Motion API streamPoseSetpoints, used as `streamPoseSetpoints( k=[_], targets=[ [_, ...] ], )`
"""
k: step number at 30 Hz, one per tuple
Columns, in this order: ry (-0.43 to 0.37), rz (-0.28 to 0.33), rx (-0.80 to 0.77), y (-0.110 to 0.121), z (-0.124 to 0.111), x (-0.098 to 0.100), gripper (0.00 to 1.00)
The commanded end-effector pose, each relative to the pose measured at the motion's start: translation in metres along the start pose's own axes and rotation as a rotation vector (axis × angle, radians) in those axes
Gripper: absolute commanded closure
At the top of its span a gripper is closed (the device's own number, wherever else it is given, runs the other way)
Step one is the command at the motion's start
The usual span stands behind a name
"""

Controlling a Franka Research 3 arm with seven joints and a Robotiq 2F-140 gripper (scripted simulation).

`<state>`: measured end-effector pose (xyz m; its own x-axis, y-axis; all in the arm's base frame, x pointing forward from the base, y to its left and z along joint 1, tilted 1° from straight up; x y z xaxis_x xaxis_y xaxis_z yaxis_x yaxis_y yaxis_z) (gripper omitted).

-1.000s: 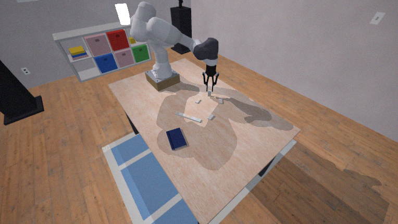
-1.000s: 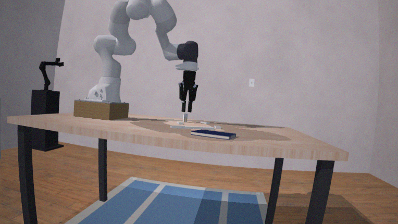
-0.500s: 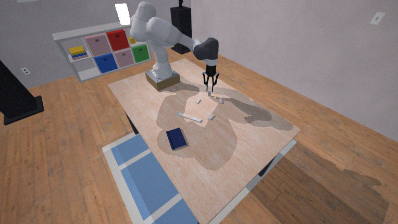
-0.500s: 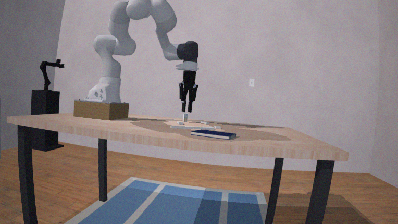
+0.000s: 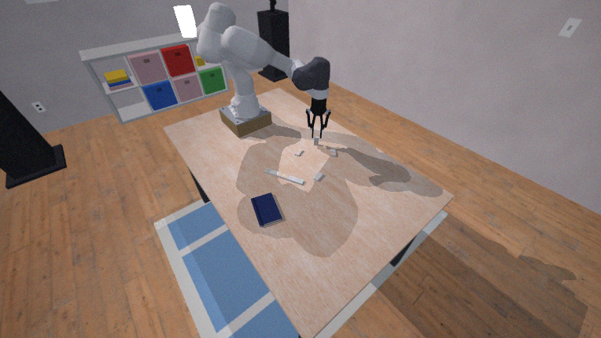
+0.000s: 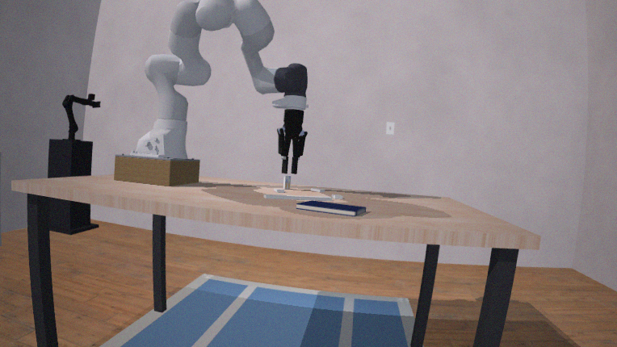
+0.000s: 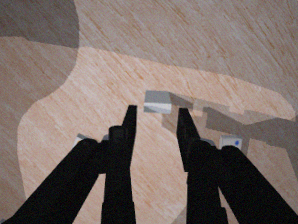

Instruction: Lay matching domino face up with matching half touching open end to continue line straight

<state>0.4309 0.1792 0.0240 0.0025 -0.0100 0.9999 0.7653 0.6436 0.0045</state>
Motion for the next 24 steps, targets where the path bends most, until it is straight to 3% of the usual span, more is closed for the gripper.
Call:
streamPoseSetpoints(
  k=[1, 24],
  targets=[
    [-0.001, -0.002, 0.001, 0.001, 0.0, 0.0, 0.67],
    [-0.001, -0.002, 0.001, 0.001, 0.0, -0.01, 0.67]
  ],
)
Point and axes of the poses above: the point where the finger pads meet when closed, its own x axis back along the fingers, its own y axis across the jaws, z = x × y, the point moved 2 cm from there along x, back along the fingers, and after that the axes turned 5 degrees about -x, right-handed, at the moved point
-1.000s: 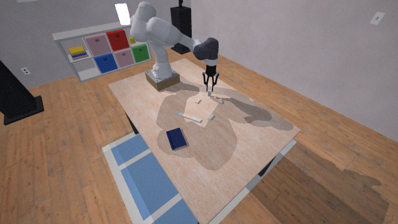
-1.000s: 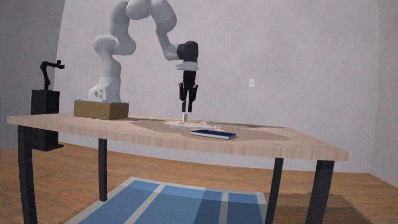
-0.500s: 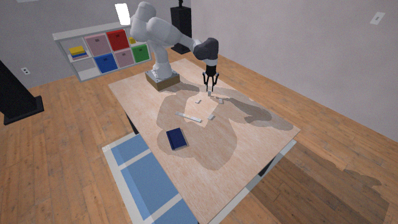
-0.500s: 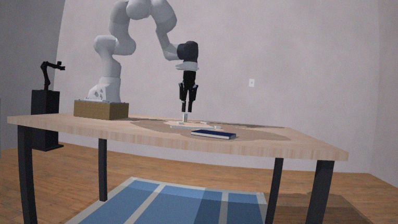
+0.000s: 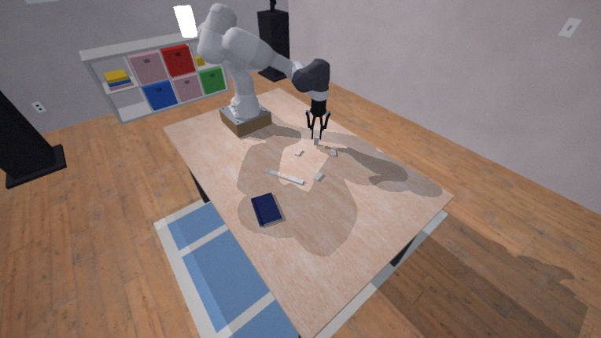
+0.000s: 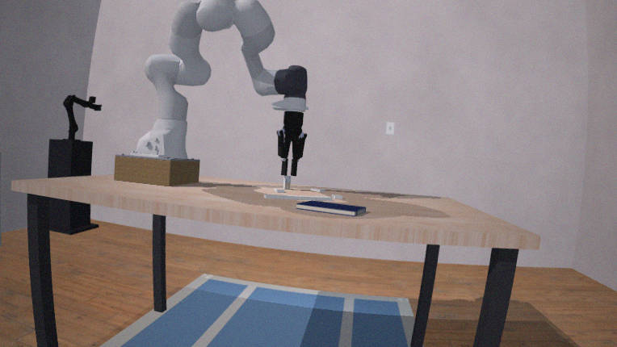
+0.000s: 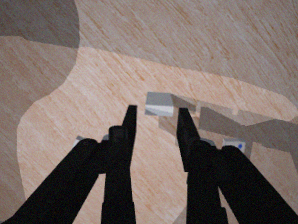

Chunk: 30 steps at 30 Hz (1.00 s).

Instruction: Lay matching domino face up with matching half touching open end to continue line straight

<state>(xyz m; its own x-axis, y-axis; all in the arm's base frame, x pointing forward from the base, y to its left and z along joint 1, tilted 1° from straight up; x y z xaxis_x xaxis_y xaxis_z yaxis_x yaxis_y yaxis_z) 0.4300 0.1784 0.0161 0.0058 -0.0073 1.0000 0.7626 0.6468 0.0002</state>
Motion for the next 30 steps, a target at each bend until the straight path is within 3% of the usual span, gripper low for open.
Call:
streamPoseSetpoints(
  k=[1, 12, 30],
  targets=[
    [-0.001, -0.007, -0.003, 0.002, 0.0, -0.004, 0.67],
    [-0.001, -0.007, -0.003, 0.002, 0.0, -0.019, 0.67],
    [-0.001, -0.007, -0.003, 0.002, 0.0, -0.021, 0.67]
  ],
)
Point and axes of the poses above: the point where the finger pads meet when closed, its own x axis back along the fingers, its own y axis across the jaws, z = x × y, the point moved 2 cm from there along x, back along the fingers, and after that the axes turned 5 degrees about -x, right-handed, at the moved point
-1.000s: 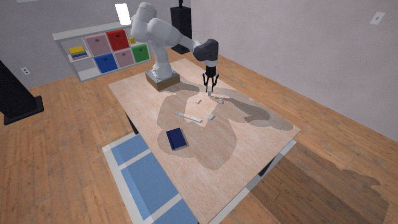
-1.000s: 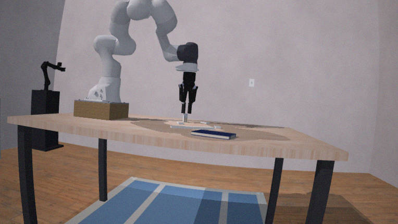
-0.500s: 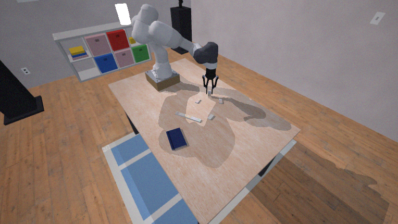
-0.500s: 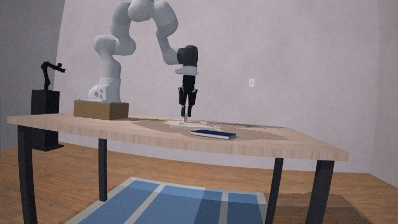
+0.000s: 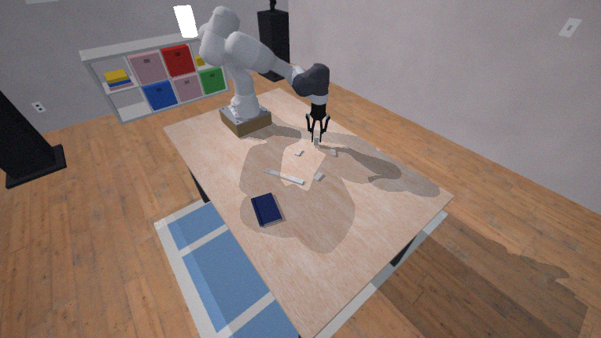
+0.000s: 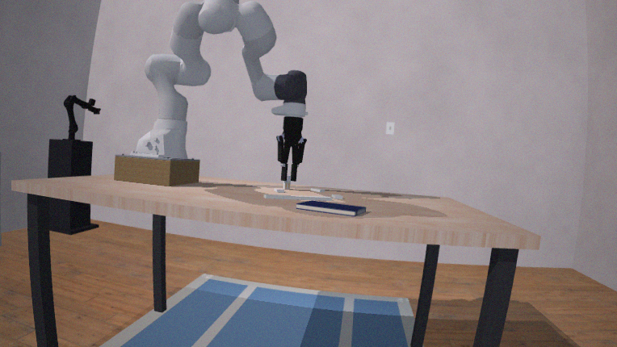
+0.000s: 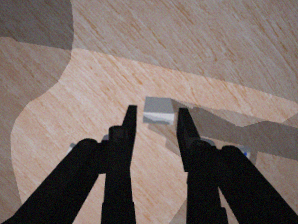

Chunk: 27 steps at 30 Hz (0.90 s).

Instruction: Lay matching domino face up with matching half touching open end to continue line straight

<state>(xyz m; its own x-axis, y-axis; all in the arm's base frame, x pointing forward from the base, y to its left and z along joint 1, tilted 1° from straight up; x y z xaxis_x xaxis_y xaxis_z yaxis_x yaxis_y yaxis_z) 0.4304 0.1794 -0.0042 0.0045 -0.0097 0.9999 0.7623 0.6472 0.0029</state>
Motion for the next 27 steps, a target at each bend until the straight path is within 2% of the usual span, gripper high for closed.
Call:
streamPoseSetpoints(
  k=[1, 3, 4, 27],
  targets=[
    [-0.002, -0.004, -0.004, 0.0015, -0.0007, -0.0002, 0.67],
    [-0.002, -0.004, -0.004, 0.0015, -0.0007, -0.0002, 0.67],
    [-0.002, -0.004, -0.004, 0.0015, -0.0007, -0.0002, 0.78],
    [-0.002, -0.004, -0.004, 0.0015, -0.0007, -0.0002, 0.78]
  ],
)
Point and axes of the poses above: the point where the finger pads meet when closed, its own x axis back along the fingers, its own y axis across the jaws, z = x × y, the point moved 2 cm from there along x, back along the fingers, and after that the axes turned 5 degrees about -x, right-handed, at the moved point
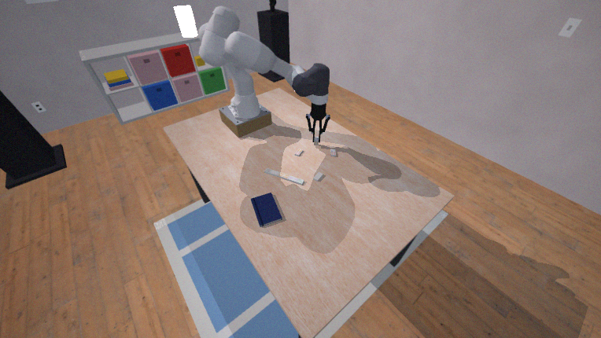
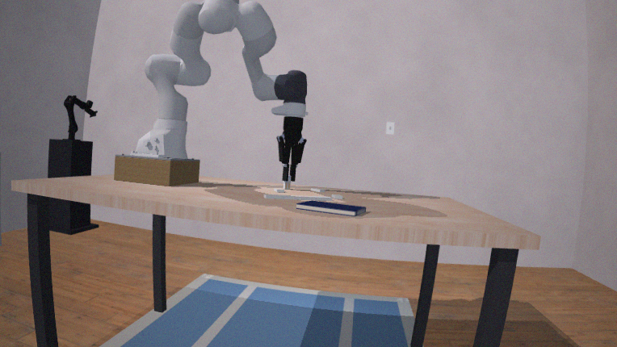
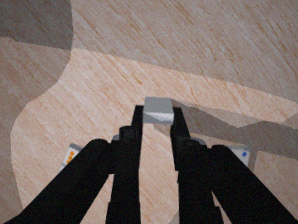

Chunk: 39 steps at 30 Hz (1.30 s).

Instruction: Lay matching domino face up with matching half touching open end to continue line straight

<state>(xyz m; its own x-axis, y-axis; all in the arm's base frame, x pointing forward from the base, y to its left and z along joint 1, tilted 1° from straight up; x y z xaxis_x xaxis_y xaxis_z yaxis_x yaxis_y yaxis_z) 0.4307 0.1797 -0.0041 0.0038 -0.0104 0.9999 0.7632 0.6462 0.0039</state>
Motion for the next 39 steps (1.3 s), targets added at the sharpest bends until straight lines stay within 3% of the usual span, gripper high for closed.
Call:
streamPoseSetpoints(
  k=[1, 12, 21, 39],
  targets=[
    [-0.002, -0.003, -0.003, 0.001, -0.001, 0.0, 0.78],
    [-0.002, -0.003, -0.003, 0.001, -0.001, 0.0, 0.78],
    [-0.002, -0.003, -0.003, 0.001, -0.001, 0.014, 0.78],
    [-0.008, -0.003, -0.003, 0.001, 0.0, 0.014, 0.78]
  ],
)
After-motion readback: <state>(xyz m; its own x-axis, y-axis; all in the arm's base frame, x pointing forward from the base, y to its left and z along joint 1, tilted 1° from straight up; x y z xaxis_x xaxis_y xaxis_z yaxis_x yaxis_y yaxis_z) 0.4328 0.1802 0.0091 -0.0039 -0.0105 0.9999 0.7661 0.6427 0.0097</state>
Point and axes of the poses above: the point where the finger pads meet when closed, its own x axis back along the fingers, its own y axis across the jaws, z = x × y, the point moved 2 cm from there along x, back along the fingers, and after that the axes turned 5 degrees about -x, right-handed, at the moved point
